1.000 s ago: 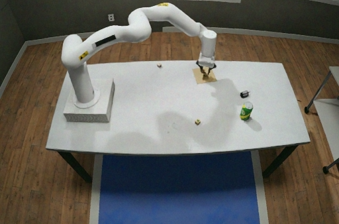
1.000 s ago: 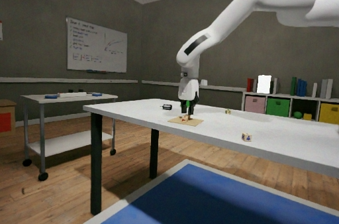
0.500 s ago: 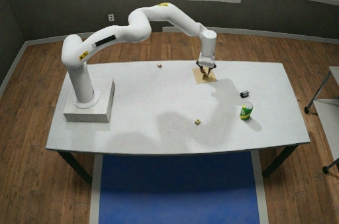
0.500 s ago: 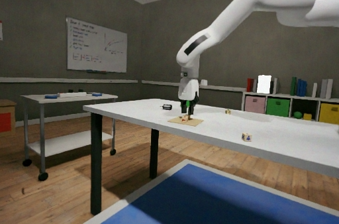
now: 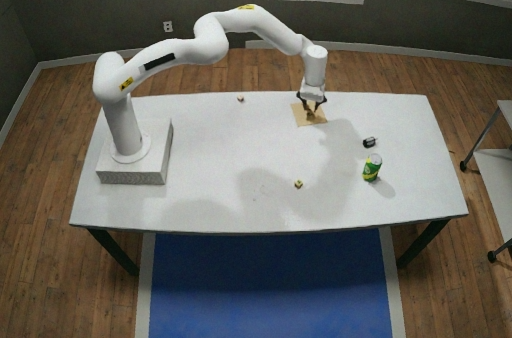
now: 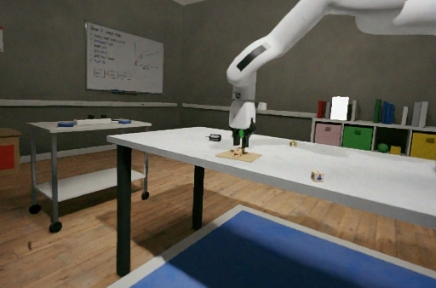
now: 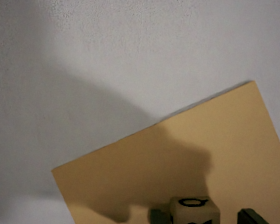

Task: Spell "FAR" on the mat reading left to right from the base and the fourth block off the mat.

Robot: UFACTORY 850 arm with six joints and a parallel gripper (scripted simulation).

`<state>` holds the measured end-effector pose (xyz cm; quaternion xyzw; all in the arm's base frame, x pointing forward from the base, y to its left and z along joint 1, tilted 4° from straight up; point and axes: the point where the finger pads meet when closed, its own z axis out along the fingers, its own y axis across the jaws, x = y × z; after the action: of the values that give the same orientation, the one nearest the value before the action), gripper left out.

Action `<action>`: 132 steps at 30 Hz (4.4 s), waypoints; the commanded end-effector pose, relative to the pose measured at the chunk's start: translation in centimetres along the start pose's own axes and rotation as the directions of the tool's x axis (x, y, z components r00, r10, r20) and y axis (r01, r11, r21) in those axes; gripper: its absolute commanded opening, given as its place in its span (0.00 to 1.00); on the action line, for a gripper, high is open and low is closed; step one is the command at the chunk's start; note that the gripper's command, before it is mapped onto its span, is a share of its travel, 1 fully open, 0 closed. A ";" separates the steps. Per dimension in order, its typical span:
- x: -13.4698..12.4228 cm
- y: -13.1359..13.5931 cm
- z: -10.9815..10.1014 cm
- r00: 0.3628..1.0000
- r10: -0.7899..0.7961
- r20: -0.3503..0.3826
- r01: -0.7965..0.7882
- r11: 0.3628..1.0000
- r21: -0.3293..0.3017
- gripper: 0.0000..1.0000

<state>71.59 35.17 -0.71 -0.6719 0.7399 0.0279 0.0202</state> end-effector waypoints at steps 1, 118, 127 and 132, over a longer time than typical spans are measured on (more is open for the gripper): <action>-0.1 -0.1 -0.2 1.000 0.000 0.001 0.000 1.000 0.002 0.44; -0.1 -0.1 2.9 1.000 0.000 0.001 0.000 1.000 0.002 0.23; -0.1 -0.1 2.9 1.000 0.000 0.001 0.000 1.000 0.002 0.23; -0.1 -0.1 2.9 1.000 0.000 0.001 0.000 1.000 0.002 0.23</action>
<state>71.64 35.41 -3.69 -0.6719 0.7399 0.0276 0.0209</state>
